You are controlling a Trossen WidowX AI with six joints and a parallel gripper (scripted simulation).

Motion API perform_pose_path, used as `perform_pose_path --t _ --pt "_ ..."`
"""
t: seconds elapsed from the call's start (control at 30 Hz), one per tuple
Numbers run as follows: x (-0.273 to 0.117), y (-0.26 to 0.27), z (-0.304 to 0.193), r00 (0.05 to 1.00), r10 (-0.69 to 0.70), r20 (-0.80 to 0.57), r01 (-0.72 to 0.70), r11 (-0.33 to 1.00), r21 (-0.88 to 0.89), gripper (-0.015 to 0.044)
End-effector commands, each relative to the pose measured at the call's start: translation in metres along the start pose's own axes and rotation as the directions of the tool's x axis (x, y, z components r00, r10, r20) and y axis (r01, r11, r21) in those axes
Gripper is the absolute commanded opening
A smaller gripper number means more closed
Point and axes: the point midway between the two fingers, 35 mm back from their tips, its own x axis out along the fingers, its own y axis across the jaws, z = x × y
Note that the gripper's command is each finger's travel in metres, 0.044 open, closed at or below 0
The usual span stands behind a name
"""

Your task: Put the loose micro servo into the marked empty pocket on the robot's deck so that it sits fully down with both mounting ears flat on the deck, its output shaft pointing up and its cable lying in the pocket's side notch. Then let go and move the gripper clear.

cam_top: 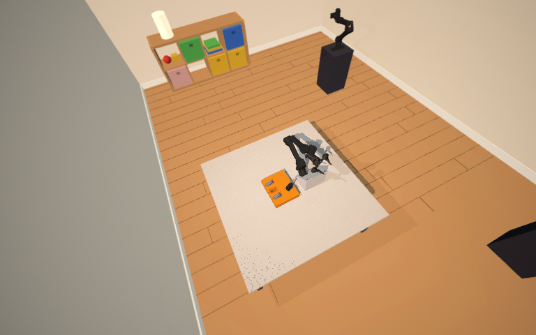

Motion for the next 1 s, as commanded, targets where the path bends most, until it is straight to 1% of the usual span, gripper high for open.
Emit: perform_pose_path --t 0.0,0.27,0.43,0.67,0.97 --pt "0.002 -0.029 0.011 0.992 -0.125 0.001 0.124 0.991 0.048 0.0440" --pt "-0.003 -0.088 0.025 0.932 -0.360 -0.045 0.362 0.919 0.157 0.0440" --pt "-0.013 -0.124 0.029 0.865 -0.492 -0.100 0.502 0.839 0.211 0.0440" --pt "-0.034 -0.171 0.029 0.738 -0.641 -0.209 0.674 0.691 0.261 0.0440" --pt "-0.071 -0.221 0.019 0.541 -0.748 -0.385 0.841 0.471 0.267 0.0440"
